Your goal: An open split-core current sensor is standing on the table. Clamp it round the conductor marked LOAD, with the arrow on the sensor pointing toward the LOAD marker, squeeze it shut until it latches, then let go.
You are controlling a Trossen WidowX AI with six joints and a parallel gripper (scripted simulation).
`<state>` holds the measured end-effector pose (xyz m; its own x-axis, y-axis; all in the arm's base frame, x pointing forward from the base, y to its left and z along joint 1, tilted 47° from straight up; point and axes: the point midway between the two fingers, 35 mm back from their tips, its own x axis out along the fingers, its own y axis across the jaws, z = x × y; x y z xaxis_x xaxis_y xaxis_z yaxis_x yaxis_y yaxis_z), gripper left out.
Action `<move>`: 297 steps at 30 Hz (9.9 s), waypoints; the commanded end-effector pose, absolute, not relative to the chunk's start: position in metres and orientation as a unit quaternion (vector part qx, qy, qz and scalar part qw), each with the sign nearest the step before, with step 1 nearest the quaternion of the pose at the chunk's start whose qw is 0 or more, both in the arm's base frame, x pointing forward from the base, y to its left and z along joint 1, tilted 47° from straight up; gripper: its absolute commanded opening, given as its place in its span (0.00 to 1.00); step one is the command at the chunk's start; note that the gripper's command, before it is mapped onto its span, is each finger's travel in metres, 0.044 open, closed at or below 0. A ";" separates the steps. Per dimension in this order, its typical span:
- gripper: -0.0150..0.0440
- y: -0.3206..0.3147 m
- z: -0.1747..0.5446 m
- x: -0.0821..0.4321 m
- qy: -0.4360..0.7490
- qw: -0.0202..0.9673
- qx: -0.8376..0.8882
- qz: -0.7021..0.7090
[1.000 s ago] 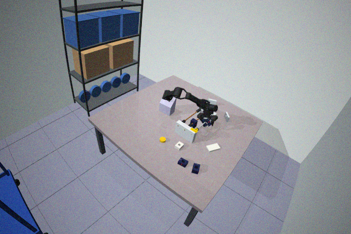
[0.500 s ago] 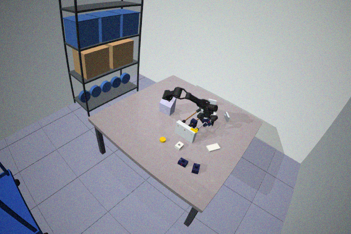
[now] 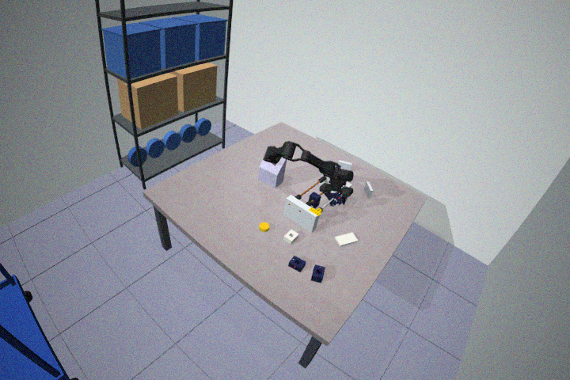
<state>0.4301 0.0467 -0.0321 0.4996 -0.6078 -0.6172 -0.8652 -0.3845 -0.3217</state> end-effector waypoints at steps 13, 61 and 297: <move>0.75 0.048 -0.030 0.433 0.454 0.318 -0.808 0.200; 0.25 0.048 -0.030 0.433 0.454 0.318 -0.808 0.200; 1.00 0.024 0.127 0.330 0.335 0.710 -0.528 0.323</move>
